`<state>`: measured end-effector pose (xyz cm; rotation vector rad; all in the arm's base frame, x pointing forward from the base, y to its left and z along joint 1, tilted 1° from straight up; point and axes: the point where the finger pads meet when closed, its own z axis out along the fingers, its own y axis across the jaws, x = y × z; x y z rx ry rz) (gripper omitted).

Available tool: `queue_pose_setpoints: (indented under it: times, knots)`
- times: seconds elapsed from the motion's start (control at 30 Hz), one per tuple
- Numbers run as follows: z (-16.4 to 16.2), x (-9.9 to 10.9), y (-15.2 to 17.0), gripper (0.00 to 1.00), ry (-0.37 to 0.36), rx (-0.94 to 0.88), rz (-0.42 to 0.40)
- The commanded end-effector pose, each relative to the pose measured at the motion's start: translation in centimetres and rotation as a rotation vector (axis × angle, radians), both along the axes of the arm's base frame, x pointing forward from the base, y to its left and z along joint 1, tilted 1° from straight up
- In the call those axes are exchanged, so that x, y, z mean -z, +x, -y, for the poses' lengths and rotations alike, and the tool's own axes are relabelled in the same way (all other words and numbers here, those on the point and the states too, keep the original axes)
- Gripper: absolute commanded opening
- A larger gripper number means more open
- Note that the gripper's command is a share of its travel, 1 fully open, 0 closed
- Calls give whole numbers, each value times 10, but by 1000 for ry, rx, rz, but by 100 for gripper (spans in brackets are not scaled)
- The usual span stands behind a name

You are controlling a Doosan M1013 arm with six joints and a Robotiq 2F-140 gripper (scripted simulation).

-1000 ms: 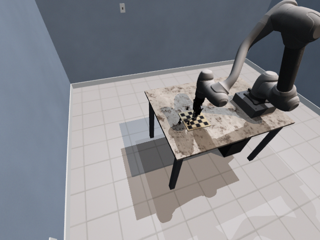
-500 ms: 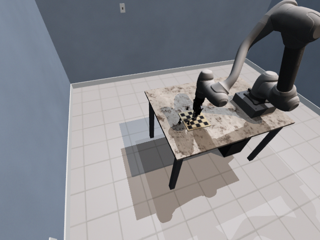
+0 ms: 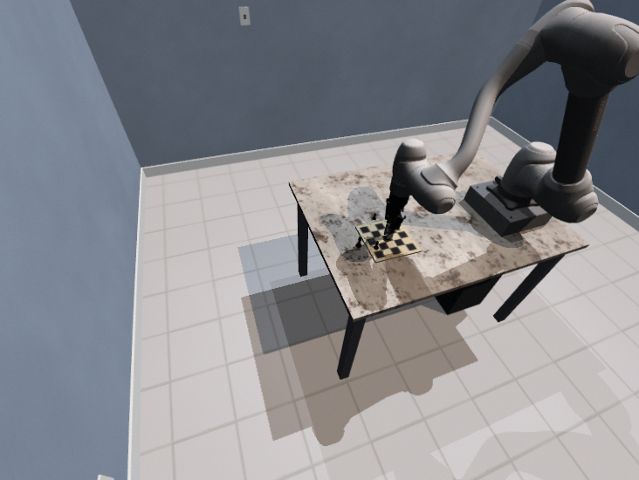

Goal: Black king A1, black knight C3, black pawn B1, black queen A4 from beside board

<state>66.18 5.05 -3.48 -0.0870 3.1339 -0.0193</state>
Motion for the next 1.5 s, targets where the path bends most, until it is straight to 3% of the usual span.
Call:
queue_pose_setpoints:
  times: [0.0, 0.37, 0.87, 1.1, 1.47]
  knots:
    - [0, 0, 0, 5, 0, 0, 0]
    - [0, 0, 0, 23, 0, 0, 0]
    - [0, -3, 0, 23, 0, 0, 0]
    - [0, -18, 0, 23, 0, 0, 0]
    - [-1, -74, 0, 23, 0, 0, 0]
